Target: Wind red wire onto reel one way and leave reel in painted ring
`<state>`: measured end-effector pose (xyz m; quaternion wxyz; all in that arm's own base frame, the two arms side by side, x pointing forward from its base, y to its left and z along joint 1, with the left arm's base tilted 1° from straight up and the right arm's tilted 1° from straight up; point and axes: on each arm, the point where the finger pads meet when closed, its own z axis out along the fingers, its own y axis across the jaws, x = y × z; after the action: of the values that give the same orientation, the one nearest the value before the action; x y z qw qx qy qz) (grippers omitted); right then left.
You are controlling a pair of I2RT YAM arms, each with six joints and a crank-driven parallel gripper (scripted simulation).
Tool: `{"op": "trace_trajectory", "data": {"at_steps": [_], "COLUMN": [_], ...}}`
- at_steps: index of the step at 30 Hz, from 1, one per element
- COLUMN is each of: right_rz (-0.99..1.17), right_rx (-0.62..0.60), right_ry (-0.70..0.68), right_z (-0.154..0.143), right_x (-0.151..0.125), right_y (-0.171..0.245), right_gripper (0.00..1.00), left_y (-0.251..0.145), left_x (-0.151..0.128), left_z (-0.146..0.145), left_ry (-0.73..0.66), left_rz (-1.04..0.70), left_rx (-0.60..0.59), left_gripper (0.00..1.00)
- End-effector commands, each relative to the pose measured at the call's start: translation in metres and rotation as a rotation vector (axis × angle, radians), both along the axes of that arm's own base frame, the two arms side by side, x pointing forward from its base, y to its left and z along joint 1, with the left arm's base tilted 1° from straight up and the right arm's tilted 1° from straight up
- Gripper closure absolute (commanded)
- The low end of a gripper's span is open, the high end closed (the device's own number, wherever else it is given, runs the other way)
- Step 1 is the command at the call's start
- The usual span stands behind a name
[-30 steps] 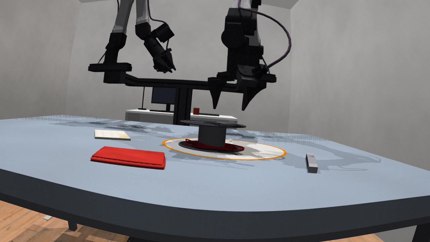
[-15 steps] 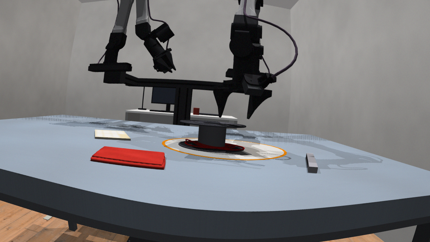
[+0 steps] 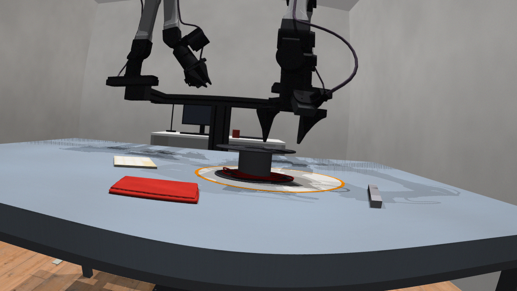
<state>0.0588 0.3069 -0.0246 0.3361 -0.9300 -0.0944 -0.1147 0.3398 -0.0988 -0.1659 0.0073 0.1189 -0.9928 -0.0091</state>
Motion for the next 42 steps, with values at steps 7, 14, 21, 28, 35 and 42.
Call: {"op": "trace_trajectory", "data": {"at_steps": [7,14,21,28,35,42], "right_rz": [0.007,0.007,0.007,0.007,0.007,0.007], "right_rx": [0.056,0.056,0.056,0.056,0.056,0.056], "right_ry": [0.008,0.008,0.008,0.008,0.008,0.008], "right_z": [0.015,0.015,0.015,0.015,0.015,0.015], "right_x": [-0.001,-0.001,-0.001,-0.001,-0.001,-0.001], "right_y": [0.015,0.015,0.015,0.015,0.015,0.015], "right_gripper": [0.85,0.85,0.85,0.85,0.85,0.85], "left_y": [-0.007,-0.010,-0.009,-0.009,-0.009,-0.008], "left_x": [0.008,0.016,0.015,0.015,0.015,0.016], "left_z": [-0.036,-0.029,-0.022,-0.022,-0.022,-0.030], "left_ry": [-0.026,-0.026,-0.026,-0.026,-0.026,-0.026], "left_rz": [-0.005,-0.005,-0.005,-0.005,-0.005,-0.005], "left_rx": [-0.008,-0.008,-0.008,-0.008,-0.008,-0.008], "left_gripper": [0.07,0.07,0.11,0.20,0.33,0.34]}}
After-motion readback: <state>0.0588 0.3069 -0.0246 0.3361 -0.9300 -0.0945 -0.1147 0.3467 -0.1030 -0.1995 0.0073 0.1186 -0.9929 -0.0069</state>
